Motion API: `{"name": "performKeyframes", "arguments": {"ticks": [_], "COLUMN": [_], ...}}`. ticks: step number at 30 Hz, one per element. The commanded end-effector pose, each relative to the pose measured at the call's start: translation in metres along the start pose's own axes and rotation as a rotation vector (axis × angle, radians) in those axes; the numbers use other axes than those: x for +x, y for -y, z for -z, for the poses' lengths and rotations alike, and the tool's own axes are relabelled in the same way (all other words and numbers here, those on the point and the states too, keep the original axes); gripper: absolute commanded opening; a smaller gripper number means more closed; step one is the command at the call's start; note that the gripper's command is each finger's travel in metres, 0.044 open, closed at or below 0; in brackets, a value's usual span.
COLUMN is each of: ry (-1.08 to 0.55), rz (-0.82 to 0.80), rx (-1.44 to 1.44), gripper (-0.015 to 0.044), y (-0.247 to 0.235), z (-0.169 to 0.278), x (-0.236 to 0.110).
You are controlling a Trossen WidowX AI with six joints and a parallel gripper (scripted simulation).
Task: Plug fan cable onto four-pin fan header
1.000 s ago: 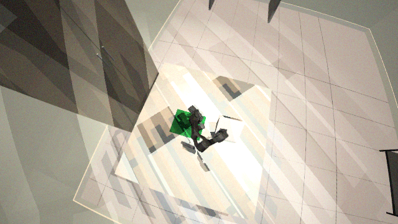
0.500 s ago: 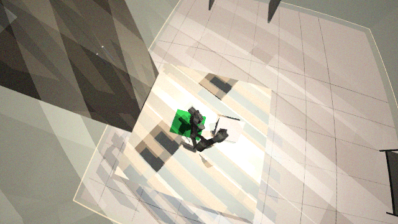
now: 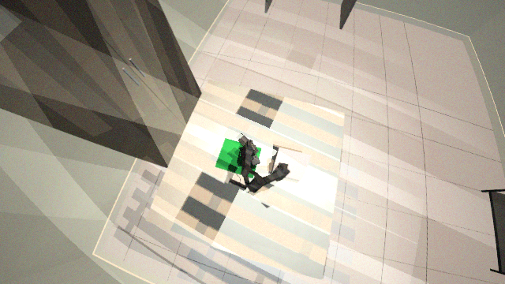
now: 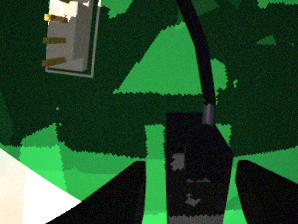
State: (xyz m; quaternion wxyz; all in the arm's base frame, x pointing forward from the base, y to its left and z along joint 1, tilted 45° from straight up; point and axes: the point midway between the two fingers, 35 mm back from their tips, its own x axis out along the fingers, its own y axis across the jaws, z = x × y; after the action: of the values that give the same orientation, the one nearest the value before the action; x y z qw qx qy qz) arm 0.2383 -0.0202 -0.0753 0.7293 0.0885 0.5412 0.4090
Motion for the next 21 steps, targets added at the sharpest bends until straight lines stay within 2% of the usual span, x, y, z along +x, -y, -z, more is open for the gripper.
{"name": "performKeyframes", "arguments": {"ticks": [1,4,7,9,12,17,21], "ry": [0.0,0.0,0.0,0.0,0.0,0.0,0.001], "rz": [0.0,0.0,0.0,0.0,-0.004,-0.004,-0.003], "rx": [-0.001,-0.001,-0.001,0.002,0.008,0.014,0.117], "gripper": [0.0099,0.002,0.0,0.0,0.0,0.0,0.0], "y": [0.0,0.0,0.0,0.001,0.001,0.0,-0.032], "z": [0.0,0.0,0.0,0.0,0.0,-0.001,-0.042], "x": [0.0,0.0,0.0,-0.011,-0.048,-0.05,-0.05]}}
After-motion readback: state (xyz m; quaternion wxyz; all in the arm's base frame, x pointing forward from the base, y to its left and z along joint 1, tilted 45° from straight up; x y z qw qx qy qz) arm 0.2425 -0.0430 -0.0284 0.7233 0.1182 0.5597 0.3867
